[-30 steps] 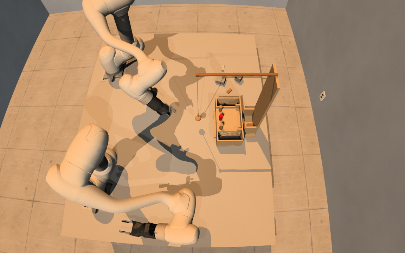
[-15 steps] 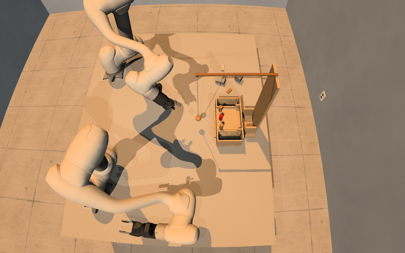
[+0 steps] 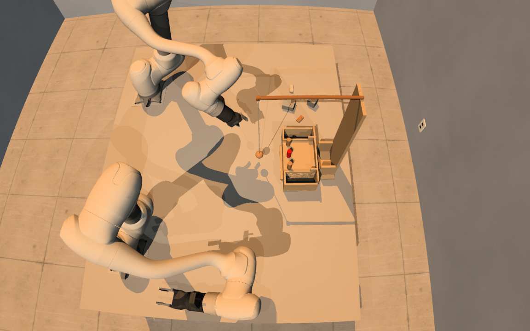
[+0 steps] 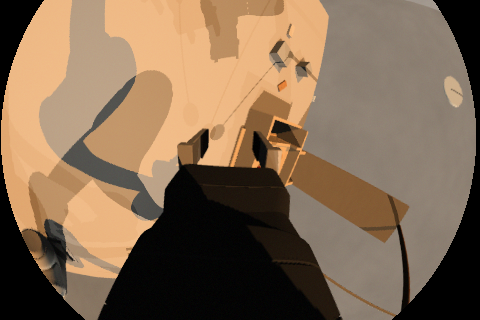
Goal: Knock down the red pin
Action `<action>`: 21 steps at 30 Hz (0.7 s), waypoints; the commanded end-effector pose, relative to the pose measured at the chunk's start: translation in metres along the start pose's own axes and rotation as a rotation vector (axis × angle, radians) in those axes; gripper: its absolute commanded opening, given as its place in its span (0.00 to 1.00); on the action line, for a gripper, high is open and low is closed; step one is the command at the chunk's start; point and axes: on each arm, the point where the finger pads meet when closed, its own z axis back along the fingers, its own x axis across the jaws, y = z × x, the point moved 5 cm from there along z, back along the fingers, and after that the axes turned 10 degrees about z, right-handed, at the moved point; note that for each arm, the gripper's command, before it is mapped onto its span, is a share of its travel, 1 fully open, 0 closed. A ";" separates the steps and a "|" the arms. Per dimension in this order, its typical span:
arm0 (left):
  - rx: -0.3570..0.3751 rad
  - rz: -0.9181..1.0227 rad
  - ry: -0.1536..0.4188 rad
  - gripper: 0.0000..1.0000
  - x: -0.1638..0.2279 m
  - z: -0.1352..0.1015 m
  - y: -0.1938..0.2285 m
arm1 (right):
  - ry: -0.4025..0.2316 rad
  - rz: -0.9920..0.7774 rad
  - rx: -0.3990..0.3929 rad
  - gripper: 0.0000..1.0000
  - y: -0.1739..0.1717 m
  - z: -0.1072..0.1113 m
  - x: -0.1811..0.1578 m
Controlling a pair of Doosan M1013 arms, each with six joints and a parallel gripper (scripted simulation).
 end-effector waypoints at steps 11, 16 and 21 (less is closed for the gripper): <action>0.222 0.249 0.011 1.00 0.090 -0.050 0.147 | 0.000 0.000 -0.001 1.00 0.000 0.000 0.000; 0.334 0.381 0.023 1.00 0.118 -0.063 0.220 | 0.000 0.000 -0.001 1.00 0.000 0.000 0.000; 0.452 0.529 0.040 1.00 0.139 -0.069 0.291 | 0.000 0.000 -0.001 1.00 0.000 0.000 0.000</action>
